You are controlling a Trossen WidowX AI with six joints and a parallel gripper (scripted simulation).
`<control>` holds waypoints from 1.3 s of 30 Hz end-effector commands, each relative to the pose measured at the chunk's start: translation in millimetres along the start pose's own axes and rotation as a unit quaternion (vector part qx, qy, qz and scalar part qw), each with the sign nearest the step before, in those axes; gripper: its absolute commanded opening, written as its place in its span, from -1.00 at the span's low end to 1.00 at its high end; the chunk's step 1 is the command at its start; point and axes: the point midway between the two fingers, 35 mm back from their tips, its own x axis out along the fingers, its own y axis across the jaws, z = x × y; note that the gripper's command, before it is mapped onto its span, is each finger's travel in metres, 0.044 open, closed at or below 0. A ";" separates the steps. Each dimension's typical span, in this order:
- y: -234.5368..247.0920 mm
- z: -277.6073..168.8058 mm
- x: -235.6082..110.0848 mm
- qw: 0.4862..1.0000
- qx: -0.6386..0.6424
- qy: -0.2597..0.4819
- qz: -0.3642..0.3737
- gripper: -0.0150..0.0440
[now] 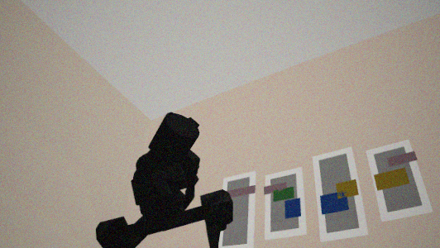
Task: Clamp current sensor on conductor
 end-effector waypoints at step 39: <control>-75.9 -58.3 -41.8 0.765 -0.588 -0.201 0.167 1.00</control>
